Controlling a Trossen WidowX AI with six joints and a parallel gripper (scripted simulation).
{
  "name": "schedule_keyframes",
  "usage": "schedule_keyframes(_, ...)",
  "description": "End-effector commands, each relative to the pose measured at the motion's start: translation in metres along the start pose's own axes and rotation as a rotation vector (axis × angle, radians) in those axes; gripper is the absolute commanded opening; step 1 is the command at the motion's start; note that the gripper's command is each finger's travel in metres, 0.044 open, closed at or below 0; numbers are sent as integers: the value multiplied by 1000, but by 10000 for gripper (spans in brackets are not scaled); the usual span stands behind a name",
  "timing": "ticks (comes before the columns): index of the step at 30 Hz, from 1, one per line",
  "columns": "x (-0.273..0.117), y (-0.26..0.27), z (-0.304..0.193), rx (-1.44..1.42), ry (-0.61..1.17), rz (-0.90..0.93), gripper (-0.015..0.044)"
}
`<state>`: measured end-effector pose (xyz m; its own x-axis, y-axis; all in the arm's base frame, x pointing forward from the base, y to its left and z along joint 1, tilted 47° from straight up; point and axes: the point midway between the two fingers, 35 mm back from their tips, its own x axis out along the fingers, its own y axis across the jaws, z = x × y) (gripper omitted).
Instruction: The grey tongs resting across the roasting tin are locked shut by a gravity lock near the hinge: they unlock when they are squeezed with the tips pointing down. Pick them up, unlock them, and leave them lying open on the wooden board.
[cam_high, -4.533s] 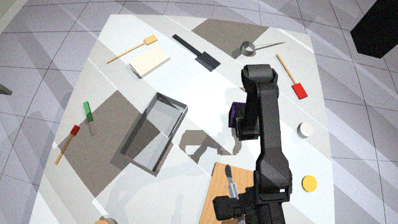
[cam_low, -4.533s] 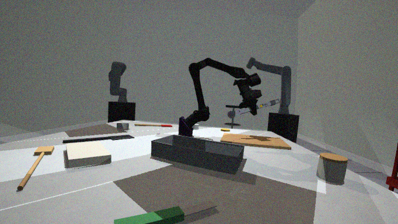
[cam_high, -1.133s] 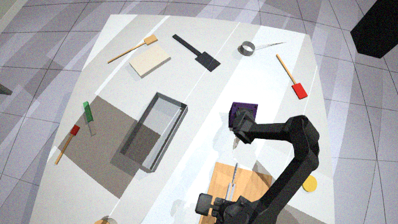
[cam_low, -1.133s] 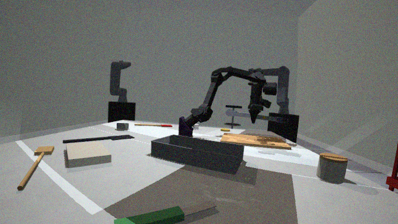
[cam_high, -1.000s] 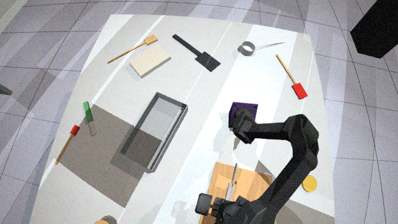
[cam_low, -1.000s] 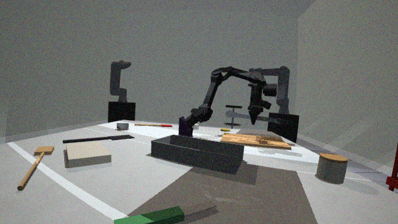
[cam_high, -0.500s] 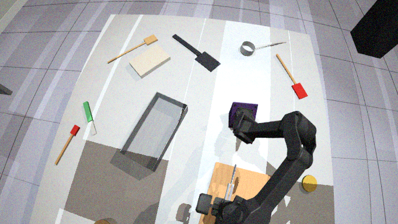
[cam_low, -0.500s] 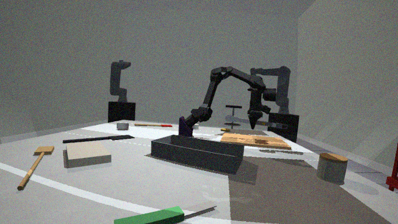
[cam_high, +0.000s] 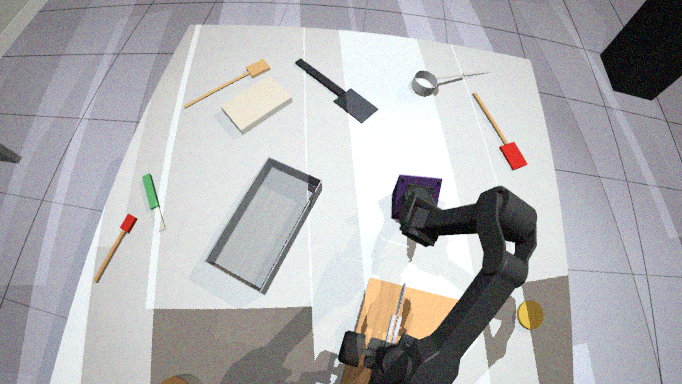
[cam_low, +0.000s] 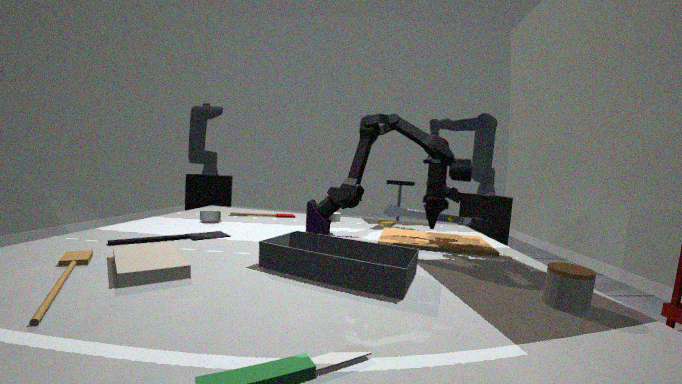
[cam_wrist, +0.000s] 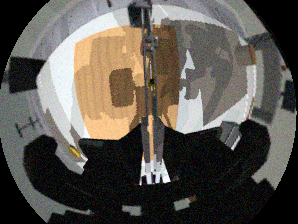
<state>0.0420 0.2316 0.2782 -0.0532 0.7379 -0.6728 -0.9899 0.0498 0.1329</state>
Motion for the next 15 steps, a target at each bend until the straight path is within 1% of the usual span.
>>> schedule_keyframes(1,4,1,1,4,-8,-5,-150)
schedule_keyframes(11,12,4,0,7,-13,-3,-150)
schedule_keyframes(15,12,4,-1,4,-6,3,-45)
